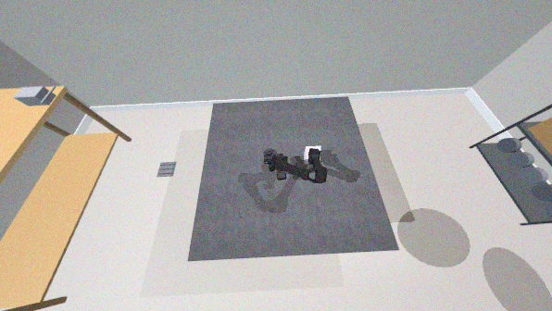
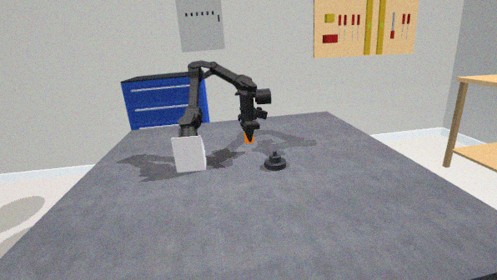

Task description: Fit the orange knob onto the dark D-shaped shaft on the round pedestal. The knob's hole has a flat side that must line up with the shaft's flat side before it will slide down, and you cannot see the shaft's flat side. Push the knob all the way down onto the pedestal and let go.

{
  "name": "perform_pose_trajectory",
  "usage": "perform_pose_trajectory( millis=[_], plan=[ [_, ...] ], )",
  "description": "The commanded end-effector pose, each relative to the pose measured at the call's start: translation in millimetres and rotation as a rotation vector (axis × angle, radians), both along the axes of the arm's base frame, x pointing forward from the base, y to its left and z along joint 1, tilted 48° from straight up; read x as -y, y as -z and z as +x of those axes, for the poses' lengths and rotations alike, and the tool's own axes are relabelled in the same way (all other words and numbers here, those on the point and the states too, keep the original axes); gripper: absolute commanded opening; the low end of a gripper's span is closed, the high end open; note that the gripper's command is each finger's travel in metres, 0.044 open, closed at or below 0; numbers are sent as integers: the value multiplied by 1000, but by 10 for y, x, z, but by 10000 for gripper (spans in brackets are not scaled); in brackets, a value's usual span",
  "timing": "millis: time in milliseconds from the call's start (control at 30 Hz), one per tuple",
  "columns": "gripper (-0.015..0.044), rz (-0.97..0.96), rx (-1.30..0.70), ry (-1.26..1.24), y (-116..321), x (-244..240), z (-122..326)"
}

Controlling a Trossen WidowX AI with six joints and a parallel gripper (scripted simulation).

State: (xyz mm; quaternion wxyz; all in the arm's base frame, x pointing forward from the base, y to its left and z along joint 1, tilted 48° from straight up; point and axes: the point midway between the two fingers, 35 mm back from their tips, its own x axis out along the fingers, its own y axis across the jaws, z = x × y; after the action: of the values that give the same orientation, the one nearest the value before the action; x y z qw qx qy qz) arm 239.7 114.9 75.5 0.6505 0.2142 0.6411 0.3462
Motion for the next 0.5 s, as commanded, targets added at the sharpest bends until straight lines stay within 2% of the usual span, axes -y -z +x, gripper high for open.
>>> perform_pose_trajectory(
  millis=[0, 467],
  plan=[
    [0, -8, 7, 1, -127, 156, 44],
    [0, 13, 3, -3, -676, 682, -12]
  ],
)
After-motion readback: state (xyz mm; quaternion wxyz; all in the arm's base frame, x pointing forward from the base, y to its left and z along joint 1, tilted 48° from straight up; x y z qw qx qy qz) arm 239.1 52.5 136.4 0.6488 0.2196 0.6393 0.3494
